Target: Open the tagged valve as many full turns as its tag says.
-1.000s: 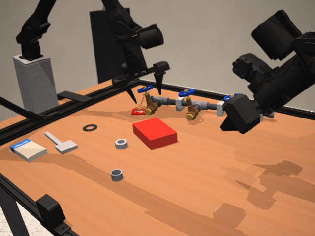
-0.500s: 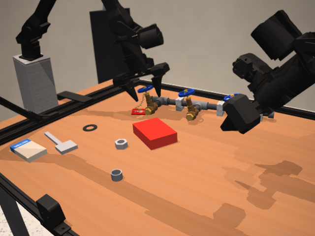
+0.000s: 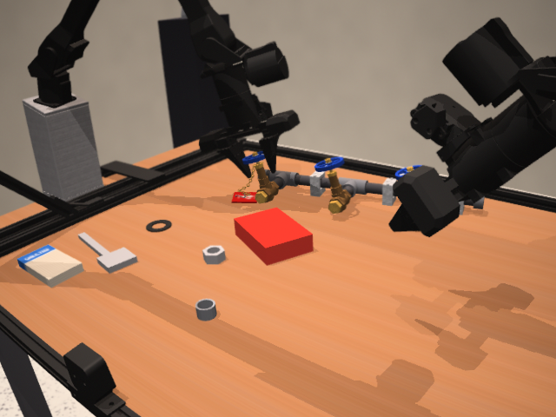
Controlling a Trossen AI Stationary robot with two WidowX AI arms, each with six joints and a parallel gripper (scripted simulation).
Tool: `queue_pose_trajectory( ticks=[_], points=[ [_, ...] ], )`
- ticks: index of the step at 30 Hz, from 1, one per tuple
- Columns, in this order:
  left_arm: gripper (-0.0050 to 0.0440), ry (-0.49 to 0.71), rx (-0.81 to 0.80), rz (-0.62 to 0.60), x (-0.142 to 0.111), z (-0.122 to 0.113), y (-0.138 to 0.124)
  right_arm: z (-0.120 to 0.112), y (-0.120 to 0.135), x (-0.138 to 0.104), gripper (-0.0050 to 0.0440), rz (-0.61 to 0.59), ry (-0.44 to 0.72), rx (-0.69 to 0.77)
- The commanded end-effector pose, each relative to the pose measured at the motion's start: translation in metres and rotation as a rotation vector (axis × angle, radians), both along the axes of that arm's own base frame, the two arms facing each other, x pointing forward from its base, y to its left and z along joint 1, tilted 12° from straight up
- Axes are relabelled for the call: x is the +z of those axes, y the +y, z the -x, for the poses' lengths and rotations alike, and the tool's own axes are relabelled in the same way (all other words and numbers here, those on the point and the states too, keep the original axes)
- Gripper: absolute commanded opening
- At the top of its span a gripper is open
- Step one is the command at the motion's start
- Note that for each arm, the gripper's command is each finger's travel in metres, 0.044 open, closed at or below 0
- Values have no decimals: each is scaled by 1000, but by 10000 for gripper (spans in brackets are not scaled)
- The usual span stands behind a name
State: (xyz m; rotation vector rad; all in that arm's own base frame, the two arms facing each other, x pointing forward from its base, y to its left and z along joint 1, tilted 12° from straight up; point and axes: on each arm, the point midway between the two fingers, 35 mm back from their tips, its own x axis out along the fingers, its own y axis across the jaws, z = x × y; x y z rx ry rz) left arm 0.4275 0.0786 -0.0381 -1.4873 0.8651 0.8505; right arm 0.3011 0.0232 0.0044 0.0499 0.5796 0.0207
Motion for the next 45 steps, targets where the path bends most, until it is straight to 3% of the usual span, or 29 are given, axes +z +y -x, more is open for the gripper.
queue_pose_trajectory(
  ticks=[1,7,16,30,32,43,45],
  points=[
    [136,2,2,1,1,0,0,0,0,0,400,0,0,0],
    [0,2,2,1,1,0,0,0,0,0,400,0,0,0],
    [0,1,15,8,0,0,0,0,0,0,400,0,0,0],
    [0,49,808,423,0,0,0,0,0,0,400,0,0,0],
    [0,49,808,423,0,0,0,0,0,0,400,0,0,0],
    [0,88,1443,756,0,0,0,0,0,0,400,0,0,0],
    [0,90,1490,780,0,0,0,0,0,0,400,0,0,0]
  ],
)
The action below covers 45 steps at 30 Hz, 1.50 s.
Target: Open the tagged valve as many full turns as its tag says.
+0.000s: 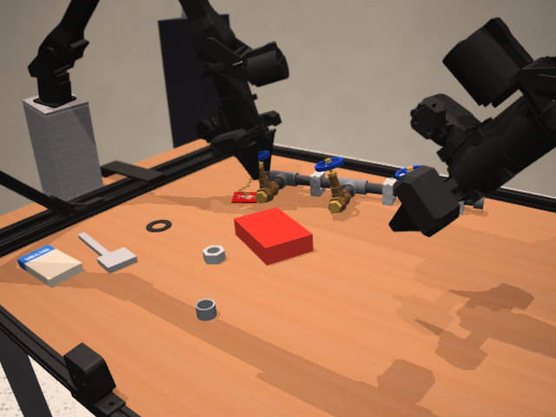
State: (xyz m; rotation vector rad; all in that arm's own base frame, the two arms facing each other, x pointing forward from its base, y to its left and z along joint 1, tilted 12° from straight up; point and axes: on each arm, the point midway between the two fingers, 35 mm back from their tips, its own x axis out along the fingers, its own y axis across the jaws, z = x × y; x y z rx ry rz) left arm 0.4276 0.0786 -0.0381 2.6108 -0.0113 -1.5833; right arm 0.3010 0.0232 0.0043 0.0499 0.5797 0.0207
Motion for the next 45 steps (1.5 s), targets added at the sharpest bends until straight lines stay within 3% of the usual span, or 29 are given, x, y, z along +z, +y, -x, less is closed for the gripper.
queue_pose_trajectory(
  ticks=[1,4,19,21,23,39,45],
  points=[
    [0,7,97,52,0,0,0,0,0,0,400,0,0,0],
    [0,7,97,52,0,0,0,0,0,0,400,0,0,0],
    [360,5,71,37,0,0,0,0,0,0,400,0,0,0],
    [360,5,71,37,0,0,0,0,0,0,400,0,0,0],
    [400,5,71,37,0,0,0,0,0,0,400,0,0,0],
    [400,4,57,30,0,0,0,0,0,0,400,0,0,0],
    [400,-19,-313,-164,0,0,0,0,0,0,400,0,0,0]
  ],
)
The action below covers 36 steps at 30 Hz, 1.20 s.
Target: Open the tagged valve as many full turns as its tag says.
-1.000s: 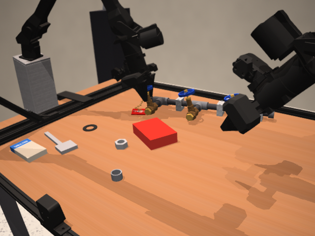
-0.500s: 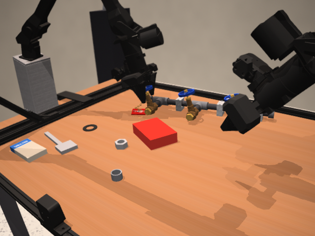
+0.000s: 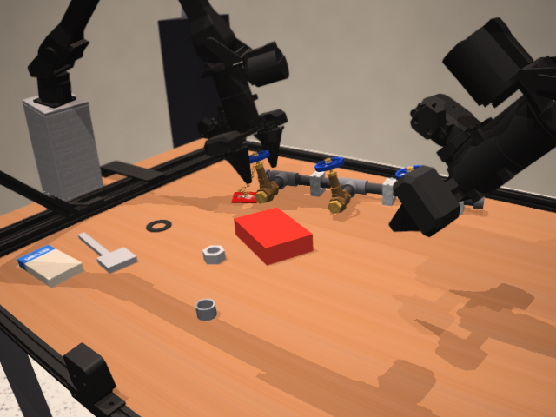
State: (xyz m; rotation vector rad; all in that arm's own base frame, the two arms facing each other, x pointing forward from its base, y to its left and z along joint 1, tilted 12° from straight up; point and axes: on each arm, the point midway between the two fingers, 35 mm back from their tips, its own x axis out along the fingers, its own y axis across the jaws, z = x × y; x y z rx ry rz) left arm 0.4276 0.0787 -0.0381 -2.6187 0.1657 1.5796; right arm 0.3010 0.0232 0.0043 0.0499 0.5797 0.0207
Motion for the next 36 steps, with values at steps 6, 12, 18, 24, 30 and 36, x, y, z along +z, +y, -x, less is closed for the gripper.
queue_pose_trajectory(
  ticks=[6,12,18,24,30,36],
  points=[
    [400,-28,-458,-240,0,0,0,0,0,0,400,0,0,0],
    [400,-44,-726,-380,0,0,0,0,0,0,400,0,0,0],
    [400,-64,-1043,-546,0,0,0,0,0,0,400,0,0,0],
    [400,-79,-1301,-681,0,0,0,0,0,0,400,0,0,0],
    [376,-74,-1283,-670,1,0,0,0,0,0,400,0,0,0],
    [232,-74,-1283,-670,1,0,0,0,0,0,400,0,0,0]
  ],
)
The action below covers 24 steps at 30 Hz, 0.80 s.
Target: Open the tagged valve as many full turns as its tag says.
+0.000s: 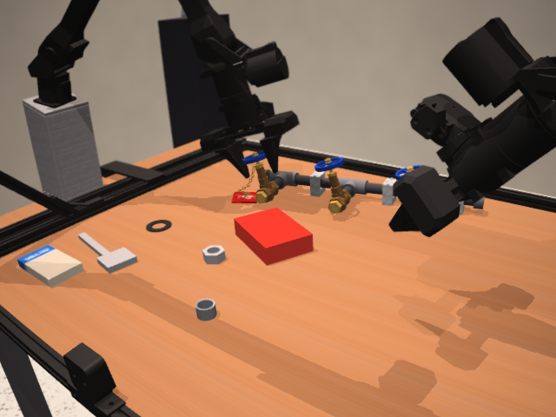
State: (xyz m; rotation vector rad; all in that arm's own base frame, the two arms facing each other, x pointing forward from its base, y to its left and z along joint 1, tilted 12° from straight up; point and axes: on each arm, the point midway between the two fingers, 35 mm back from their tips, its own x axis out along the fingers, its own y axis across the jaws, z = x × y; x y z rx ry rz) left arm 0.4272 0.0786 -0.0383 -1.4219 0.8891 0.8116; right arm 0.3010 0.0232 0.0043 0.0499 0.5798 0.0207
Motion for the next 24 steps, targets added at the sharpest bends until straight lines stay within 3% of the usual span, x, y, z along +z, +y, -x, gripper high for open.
queue_pose_trajectory(
  ticks=[1,3,8,9,15,21,24],
  points=[
    [208,0,3,2,1,0,0,0,0,0,400,0,0,0],
    [160,0,3,2,1,0,0,0,0,0,400,0,0,0],
    [160,0,3,2,1,0,0,0,0,0,400,0,0,0],
    [136,1,16,8,1,0,0,0,0,0,400,0,0,0],
    [0,23,380,199,1,0,0,0,0,0,400,0,0,0],
    [0,42,697,365,1,0,0,0,0,0,400,0,0,0],
    [0,45,744,390,1,0,0,0,0,0,400,0,0,0]
  ],
)
